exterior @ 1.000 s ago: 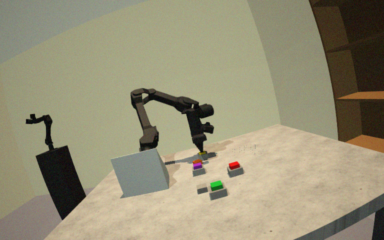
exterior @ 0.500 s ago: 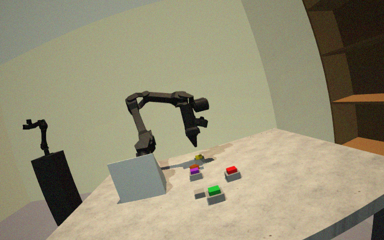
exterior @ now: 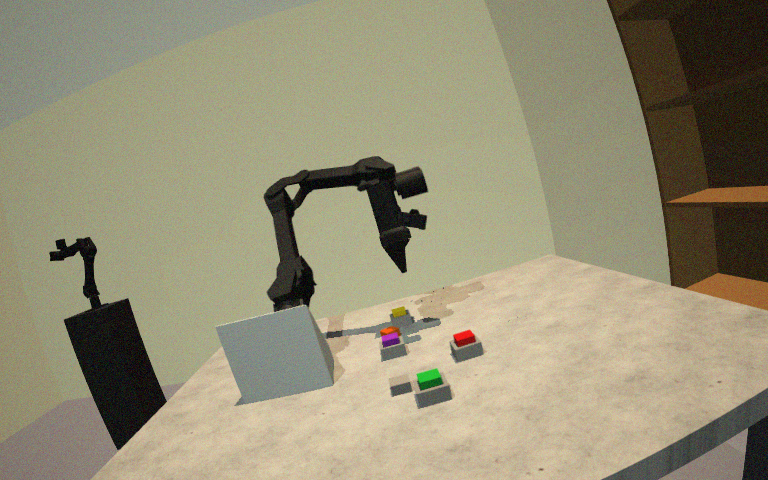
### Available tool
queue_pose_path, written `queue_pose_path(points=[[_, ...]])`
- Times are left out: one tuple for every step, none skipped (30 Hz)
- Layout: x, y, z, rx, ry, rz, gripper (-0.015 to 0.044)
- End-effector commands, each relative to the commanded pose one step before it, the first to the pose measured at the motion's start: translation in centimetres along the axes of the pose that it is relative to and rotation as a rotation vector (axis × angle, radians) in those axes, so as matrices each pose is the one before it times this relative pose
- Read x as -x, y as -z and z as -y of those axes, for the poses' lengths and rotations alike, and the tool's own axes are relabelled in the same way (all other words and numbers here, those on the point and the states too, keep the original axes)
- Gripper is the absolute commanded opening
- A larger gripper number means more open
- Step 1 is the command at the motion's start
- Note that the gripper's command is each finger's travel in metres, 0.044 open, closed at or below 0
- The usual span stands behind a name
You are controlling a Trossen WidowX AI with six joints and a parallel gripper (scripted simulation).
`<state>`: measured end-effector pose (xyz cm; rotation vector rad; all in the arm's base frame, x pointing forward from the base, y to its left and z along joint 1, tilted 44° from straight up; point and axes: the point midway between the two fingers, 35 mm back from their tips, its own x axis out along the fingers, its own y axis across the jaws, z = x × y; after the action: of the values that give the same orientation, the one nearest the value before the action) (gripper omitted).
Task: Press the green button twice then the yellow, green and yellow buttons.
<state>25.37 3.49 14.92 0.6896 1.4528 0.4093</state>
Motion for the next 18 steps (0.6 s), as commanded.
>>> queue_pose_path(points=[[0.352,-2.793,6.279,-0.0260,0.04712,0.00304,0.0020],[0.008,-0.583,1.615,0.0007,0.00496,-0.00170,0.0020],[-0.012,-0.445,1.505,0.0008,0.00343,-0.00204,0.0020],[-0.030,-0.363,1.541,0.0010,0.00238,-0.00244,0.0020],[-0.050,-0.277,1.561,0.0013,0.00129,-0.00274,0.0020],[-0.071,-0.189,1.562,0.0015,0.00020,-0.00294,0.0020],[-0.091,-0.104,1.553,0.0017,-0.00086,-0.00305,0.0020],[-0.113,-0.021,1.545,0.0020,-0.00190,-0.00309,0.0020],[-0.134,0.059,1.528,0.0022,-0.00289,-0.00306,0.0020],[-0.157,0.137,1.516,0.0025,-0.00388,-0.00297,0.0020],[-0.182,0.215,1.511,0.0028,-0.00489,-0.00284,0.0020],[-0.208,0.292,1.496,0.0032,-0.00587,-0.00263,0.0020],[-0.236,0.369,1.483,0.0035,-0.00688,-0.00237,0.0020],[-0.264,0.442,1.458,0.0039,-0.00783,-0.00202,0.0020],[-0.291,0.512,1.425,0.0043,-0.00873,-0.00161,0.0020],[-0.321,0.581,1.392,0.0047,-0.00964,-0.00114,0.0020],[-0.352,0.646,1.355,0.0052,-0.01052,-0.00061,0.0020],[-0.381,0.706,1.308,0.0056,-0.01131,-0.00002,0.0020]])
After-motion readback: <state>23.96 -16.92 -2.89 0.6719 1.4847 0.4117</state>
